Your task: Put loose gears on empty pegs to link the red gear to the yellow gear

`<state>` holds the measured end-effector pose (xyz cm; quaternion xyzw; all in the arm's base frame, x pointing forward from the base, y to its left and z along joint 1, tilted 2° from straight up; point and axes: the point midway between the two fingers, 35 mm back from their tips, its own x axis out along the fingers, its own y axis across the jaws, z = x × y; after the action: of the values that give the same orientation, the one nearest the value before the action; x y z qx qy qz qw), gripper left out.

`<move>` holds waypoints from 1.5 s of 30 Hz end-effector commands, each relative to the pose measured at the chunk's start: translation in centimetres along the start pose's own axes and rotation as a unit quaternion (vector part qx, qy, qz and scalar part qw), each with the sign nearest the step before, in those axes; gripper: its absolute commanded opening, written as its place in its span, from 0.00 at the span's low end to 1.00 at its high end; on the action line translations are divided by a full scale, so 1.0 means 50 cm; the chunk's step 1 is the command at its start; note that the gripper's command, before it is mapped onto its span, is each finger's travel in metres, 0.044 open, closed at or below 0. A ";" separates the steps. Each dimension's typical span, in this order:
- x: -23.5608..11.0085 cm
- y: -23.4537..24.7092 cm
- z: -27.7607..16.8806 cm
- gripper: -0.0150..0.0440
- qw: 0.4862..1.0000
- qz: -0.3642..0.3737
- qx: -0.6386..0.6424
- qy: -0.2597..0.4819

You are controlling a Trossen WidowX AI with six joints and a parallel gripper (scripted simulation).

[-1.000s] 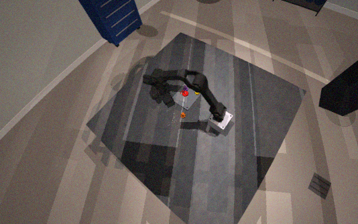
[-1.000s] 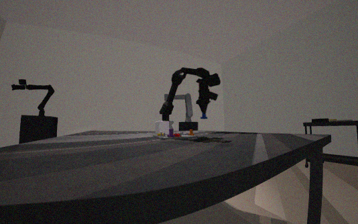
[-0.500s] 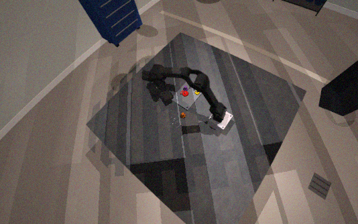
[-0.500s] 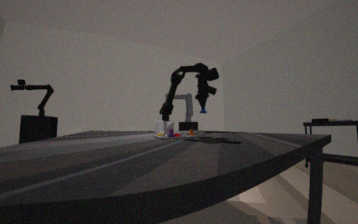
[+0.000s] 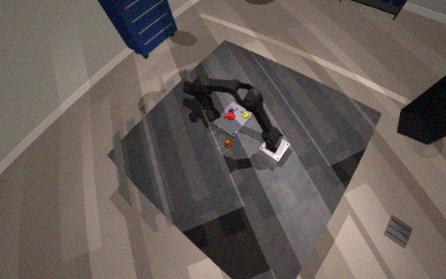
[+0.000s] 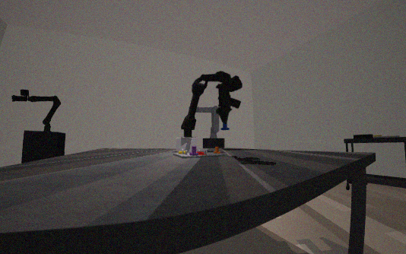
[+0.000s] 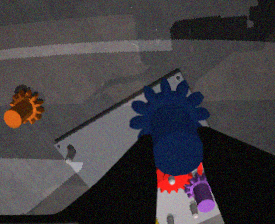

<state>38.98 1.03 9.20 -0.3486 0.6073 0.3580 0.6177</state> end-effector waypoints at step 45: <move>0.100 -0.065 -0.271 0.25 1.000 0.001 -0.002 0.008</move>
<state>35.65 -11.52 4.38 -0.3518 0.6098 0.3546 0.6153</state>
